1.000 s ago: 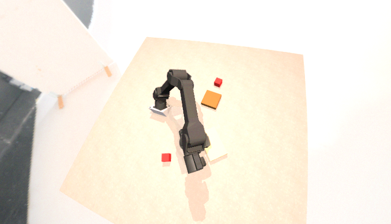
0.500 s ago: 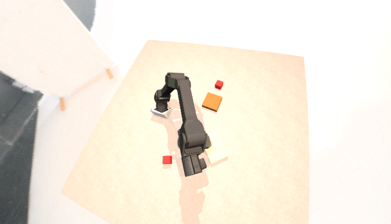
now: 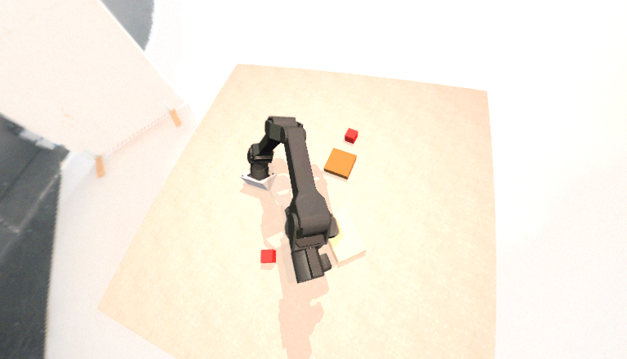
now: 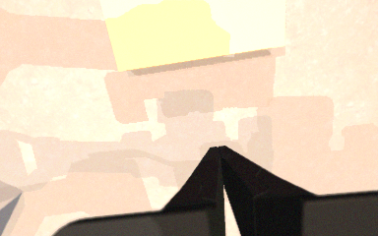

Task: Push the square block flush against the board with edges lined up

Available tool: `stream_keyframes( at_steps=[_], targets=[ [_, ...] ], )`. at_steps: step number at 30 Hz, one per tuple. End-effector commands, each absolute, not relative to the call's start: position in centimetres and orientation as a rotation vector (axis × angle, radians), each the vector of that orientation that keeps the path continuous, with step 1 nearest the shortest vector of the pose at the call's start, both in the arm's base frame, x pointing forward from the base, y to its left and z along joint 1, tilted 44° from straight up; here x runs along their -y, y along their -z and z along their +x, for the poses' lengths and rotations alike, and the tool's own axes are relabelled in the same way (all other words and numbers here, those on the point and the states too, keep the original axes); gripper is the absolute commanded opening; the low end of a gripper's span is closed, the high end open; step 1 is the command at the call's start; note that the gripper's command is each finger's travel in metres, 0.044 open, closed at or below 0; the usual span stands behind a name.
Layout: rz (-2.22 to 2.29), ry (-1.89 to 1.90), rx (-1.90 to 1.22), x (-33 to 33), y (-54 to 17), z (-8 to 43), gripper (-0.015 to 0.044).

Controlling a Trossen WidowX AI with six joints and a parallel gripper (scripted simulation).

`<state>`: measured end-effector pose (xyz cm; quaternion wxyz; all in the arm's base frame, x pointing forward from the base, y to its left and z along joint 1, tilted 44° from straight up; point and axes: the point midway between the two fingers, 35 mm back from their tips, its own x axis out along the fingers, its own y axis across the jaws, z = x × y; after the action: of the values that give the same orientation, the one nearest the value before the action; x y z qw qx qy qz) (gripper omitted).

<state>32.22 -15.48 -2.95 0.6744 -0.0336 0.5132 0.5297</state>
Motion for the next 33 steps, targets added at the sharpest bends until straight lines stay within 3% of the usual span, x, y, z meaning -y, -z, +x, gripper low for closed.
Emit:
stream_keyframes(
  at_steps=[1, 11, 23, 33],
  targets=[
    [-0.079, -1.197, -1.155, 15.5, 3.0, 32.2, 0.0],
    [-0.11, -1.206, -1.153, 14.0, 1.9, 33.1, 0.0],
    [-0.387, -1.335, -1.025, -0.5, -7.6, 36.6, 0.0],
    [-0.568, -1.49, -0.773, -12.9, -16.0, 33.3, 0.0]
  ],
)
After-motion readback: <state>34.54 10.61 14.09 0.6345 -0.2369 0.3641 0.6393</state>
